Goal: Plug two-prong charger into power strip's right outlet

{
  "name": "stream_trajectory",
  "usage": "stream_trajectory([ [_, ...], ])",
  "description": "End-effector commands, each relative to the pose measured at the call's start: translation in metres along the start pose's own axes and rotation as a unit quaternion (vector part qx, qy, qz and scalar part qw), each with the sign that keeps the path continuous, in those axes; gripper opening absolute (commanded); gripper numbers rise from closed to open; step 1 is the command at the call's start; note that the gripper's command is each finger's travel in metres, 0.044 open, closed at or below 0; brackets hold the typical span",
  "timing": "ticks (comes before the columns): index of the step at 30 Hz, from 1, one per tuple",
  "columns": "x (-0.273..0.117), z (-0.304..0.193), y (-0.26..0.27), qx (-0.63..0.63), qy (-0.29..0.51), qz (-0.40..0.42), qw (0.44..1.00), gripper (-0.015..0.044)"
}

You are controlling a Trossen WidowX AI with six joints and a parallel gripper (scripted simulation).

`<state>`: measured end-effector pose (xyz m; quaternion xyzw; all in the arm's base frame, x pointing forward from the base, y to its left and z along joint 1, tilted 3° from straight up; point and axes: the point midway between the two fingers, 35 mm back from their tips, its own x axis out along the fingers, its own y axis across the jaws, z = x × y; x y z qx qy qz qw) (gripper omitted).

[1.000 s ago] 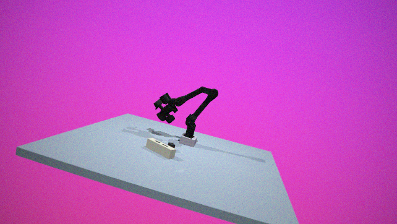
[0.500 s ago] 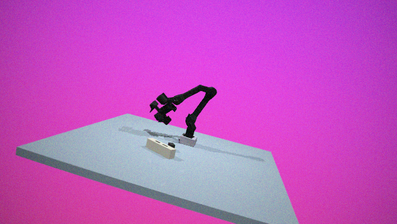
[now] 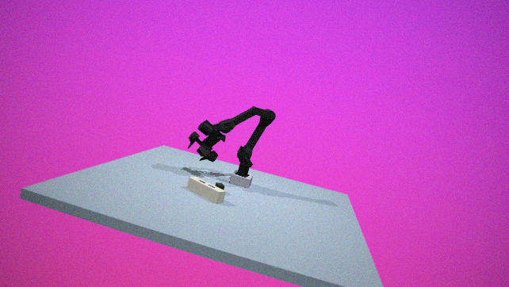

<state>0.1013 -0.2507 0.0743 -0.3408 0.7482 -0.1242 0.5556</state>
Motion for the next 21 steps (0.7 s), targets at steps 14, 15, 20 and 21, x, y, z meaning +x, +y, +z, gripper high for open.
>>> stream_trajectory([
  [14,-0.027,0.068,0.012,-0.057,-0.100,0.039,0.993,0.0440],
  [15,-0.028,0.072,0.014,-0.061,-0.105,0.041,0.992,0.0440],
  [20,-0.039,0.090,0.019,-0.076,-0.131,0.057,0.987,0.0440],
  [21,-0.041,0.094,0.020,-0.078,-0.136,0.060,0.986,0.0440],
])
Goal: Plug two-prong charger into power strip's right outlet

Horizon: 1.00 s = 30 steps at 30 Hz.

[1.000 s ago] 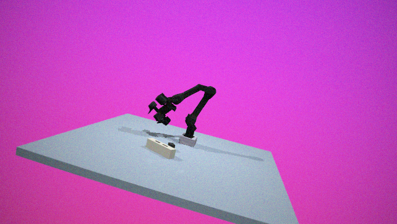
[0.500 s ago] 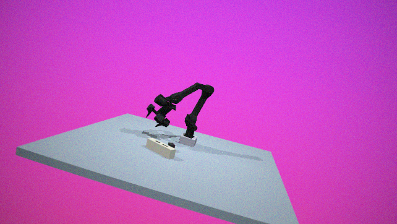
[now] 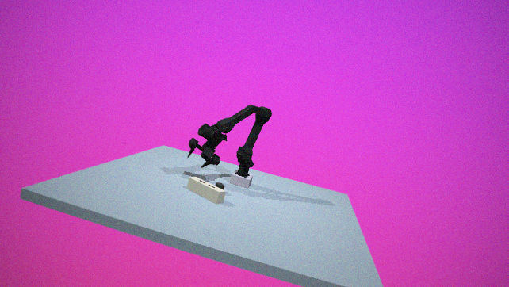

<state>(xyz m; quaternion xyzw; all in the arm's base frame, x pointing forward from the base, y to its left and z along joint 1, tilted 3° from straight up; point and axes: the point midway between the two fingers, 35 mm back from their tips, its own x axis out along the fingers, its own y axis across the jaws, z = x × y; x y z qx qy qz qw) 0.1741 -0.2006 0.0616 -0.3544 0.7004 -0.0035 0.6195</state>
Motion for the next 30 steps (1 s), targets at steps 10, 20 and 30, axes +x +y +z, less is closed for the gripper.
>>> stream_trajectory([
  [10,-0.019,0.055,0.014,-0.033,-0.066,0.048,0.996,0.0440],
  [20,-0.038,0.090,0.032,-0.059,-0.102,0.090,0.989,0.0440],
  [30,-0.059,0.120,0.056,-0.085,-0.128,0.135,0.979,0.0440],
])
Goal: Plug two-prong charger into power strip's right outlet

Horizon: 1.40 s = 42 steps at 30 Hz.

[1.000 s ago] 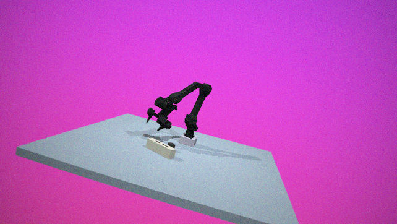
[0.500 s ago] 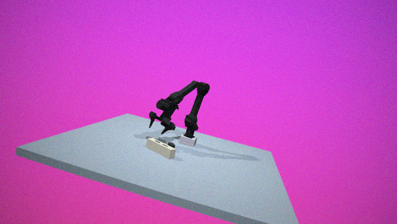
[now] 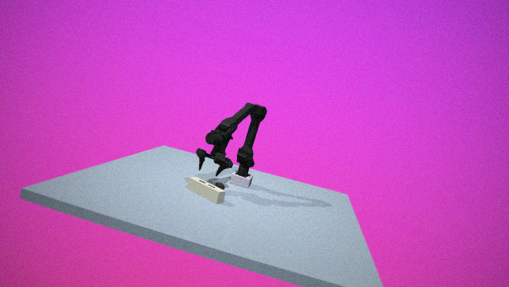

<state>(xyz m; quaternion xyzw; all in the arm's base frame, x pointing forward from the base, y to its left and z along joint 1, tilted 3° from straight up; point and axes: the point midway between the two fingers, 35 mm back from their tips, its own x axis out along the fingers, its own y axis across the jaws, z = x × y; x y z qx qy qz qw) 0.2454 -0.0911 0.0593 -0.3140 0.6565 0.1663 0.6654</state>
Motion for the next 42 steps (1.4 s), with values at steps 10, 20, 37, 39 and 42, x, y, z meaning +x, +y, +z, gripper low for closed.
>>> stream_trajectory([
  [10,-0.012,0.045,0.035,-0.028,-0.025,0.068,0.997,0.0440],
  [20,-0.016,0.057,0.049,-0.038,-0.029,0.091,0.995,0.0440],
  [37,0.007,0.060,0.053,-0.038,-0.029,0.091,0.995,0.0440],
  [39,0.010,0.061,0.053,-0.038,-0.029,0.091,0.995,0.0440],
  [42,0.015,0.062,0.054,-0.038,-0.029,0.091,0.995,0.0440],
])
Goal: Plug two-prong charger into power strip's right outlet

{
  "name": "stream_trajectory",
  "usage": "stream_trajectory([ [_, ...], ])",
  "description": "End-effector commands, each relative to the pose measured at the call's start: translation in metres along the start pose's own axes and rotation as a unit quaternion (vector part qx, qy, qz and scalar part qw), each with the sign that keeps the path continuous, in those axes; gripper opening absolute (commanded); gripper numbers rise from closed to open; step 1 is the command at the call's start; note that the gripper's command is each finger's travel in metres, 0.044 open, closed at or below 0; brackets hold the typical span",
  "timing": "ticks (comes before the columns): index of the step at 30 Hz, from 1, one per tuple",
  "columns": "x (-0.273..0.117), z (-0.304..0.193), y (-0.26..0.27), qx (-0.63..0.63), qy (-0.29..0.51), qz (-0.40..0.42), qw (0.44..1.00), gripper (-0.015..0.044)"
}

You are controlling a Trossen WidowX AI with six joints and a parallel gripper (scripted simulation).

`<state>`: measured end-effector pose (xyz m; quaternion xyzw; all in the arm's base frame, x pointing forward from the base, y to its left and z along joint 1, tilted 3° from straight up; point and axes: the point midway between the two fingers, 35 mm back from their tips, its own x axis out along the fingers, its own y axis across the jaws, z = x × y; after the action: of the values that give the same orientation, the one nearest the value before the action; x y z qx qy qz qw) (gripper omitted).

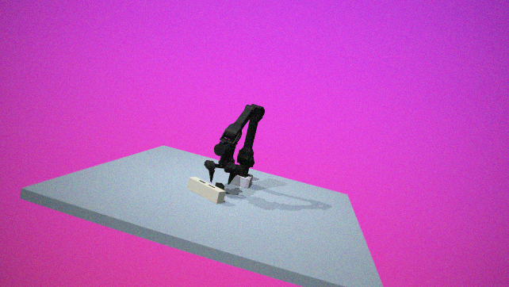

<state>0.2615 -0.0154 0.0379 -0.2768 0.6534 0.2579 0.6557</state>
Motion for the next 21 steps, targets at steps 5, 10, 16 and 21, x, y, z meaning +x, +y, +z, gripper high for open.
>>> stream_trajectory([
  [5,0.016,0.000,0.003,0.002,0.001,0.006,1.000,0.0440],
  [10,0.024,0.000,0.003,0.002,0.001,0.006,1.000,0.0440],
  [16,0.034,0.001,0.004,0.002,0.002,0.006,1.000,0.0440],
  [21,0.038,0.001,0.004,0.002,0.002,0.006,1.000,0.0440],
])
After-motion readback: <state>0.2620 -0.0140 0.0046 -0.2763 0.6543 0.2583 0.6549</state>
